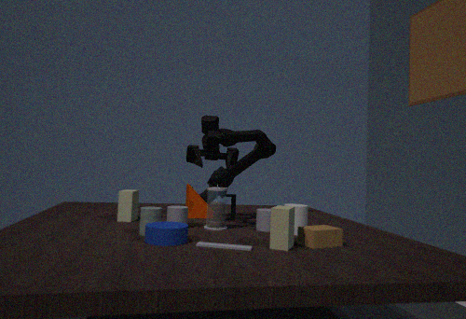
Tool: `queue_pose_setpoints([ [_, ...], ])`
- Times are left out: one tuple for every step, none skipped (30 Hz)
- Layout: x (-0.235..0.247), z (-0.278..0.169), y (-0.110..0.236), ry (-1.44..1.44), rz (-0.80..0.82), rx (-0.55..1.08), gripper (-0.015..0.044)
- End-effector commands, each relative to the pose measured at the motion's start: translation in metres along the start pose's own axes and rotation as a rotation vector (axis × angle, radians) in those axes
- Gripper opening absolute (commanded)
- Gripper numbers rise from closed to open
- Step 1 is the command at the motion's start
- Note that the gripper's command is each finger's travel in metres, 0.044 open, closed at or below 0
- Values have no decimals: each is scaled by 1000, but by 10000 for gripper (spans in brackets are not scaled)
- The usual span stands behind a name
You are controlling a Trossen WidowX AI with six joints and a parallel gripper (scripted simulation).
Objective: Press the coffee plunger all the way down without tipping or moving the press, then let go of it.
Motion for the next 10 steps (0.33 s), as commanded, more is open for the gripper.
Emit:
queue_pose_setpoints([
  [10,20,29,-2,20,-10,440],
  [12,22,33,-3,22,-13,440],
  [13,23,35,-3,24,-14,440],
  [13,23,35,-3,24,-14,440],
  [13,23,35,-3,24,-14,440],
  [13,23,35,-3,24,-14,440],
  [12,23,35,-3,24,-14,440],
  [12,23,35,-3,24,-14,440],
  [12,23,35,-3,24,-14,440],
  [12,23,35,-3,24,-14,440],
])
Point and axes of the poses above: the point midway between the two fingers, 35 mm back from their tips, its own y axis back along the fingers, its own x axis across the jaws, z = x × y, the point moved 9 cm from there along y, back along the fingers, and after that the axes turned 3 degrees about -y, right-handed, at the moved point
